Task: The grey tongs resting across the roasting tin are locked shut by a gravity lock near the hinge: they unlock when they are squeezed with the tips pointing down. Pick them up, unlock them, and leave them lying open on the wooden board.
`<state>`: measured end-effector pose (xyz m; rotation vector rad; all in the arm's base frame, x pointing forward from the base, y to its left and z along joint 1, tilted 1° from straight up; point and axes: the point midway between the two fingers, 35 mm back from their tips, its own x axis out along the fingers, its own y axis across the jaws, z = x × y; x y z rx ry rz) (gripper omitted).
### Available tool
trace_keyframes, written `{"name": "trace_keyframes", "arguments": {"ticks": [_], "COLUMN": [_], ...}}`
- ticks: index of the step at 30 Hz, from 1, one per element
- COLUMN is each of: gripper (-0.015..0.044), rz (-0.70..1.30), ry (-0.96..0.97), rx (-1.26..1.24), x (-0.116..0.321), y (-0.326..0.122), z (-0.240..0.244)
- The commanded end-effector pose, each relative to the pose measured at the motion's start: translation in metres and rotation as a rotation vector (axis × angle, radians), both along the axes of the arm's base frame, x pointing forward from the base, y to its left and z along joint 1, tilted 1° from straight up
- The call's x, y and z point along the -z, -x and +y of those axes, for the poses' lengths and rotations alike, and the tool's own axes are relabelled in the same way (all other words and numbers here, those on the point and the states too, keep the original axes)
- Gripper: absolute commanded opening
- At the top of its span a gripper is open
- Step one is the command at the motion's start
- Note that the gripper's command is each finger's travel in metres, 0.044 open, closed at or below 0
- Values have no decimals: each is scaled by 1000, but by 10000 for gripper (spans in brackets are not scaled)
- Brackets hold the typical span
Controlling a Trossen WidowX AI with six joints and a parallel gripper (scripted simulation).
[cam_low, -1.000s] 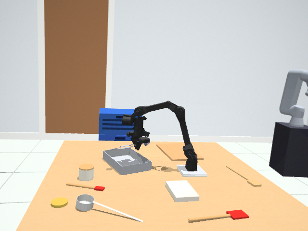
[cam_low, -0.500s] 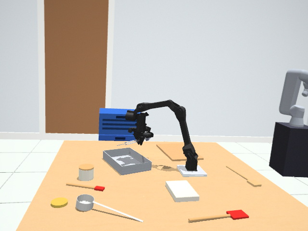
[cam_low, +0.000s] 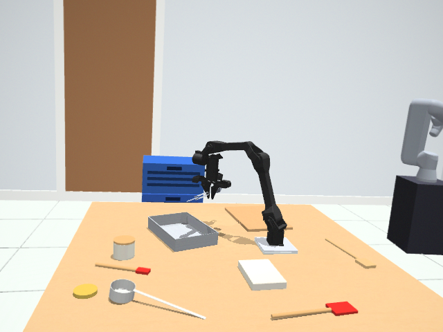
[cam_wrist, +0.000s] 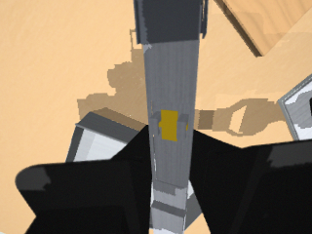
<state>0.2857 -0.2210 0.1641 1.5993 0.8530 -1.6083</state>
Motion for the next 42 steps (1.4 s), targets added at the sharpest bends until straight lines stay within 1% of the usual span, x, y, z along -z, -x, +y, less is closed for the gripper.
{"name": "trace_keyframes", "arguments": {"ticks": [1, 9, 16, 20, 42], "gripper": [-150, -150, -150, -150, -150], "rz": [-1, 7, 9, 10, 36], "ry": [3, 5, 5, 6, 15], "rx": [-69, -191, -209, -244, -598], "x": [-8, -20, -21, -22, -24], "y": [15, 47, 51, 63, 181], "z": [-20, -52, -55, -65, -130]}}
